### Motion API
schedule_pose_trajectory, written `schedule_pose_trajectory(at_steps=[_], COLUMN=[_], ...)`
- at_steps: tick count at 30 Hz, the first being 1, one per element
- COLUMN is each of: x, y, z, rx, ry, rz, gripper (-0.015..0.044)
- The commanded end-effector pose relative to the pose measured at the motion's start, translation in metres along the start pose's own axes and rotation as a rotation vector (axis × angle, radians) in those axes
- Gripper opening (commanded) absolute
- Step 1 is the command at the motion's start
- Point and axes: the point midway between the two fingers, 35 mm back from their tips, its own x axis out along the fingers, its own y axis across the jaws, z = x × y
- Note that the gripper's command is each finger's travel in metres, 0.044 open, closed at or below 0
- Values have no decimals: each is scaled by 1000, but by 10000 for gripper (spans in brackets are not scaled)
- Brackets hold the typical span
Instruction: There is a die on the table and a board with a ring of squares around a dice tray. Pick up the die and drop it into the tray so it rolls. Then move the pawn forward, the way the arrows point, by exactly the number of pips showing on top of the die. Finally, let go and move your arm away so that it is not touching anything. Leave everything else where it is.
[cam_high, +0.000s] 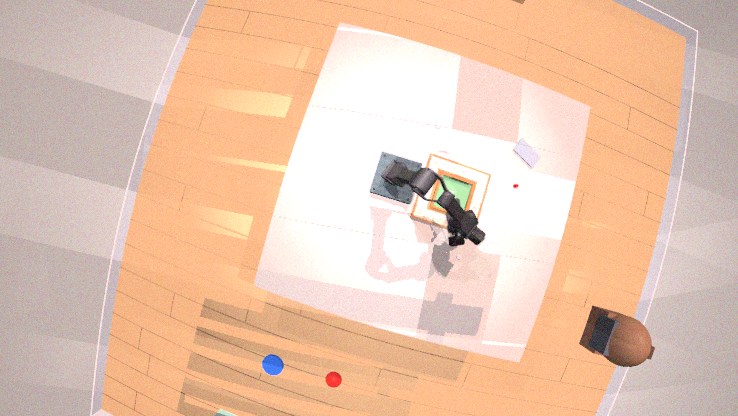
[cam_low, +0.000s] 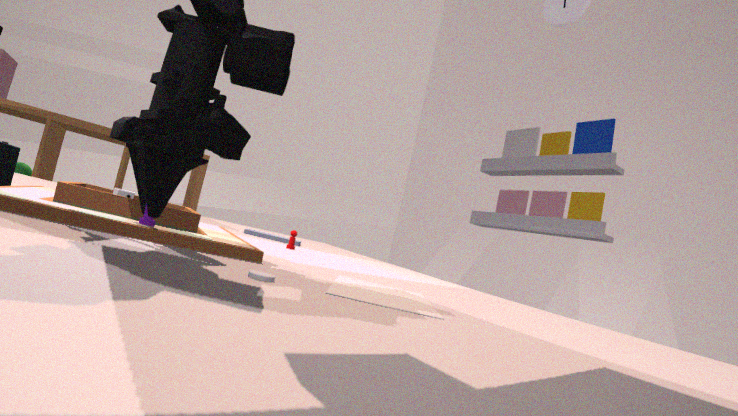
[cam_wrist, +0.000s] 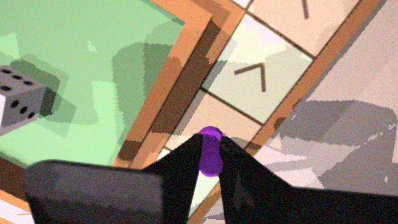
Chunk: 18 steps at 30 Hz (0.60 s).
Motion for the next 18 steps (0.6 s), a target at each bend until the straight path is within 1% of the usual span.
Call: schedule_pose_trajectory(at_steps=[1,4,18], x=[0,-14,-103], y=[0,-2,-4], z=[-1,1,3], rx=[-6,-6,-6], ry=[4,4,4], rz=[1,0,0], gripper=[0,0,0])
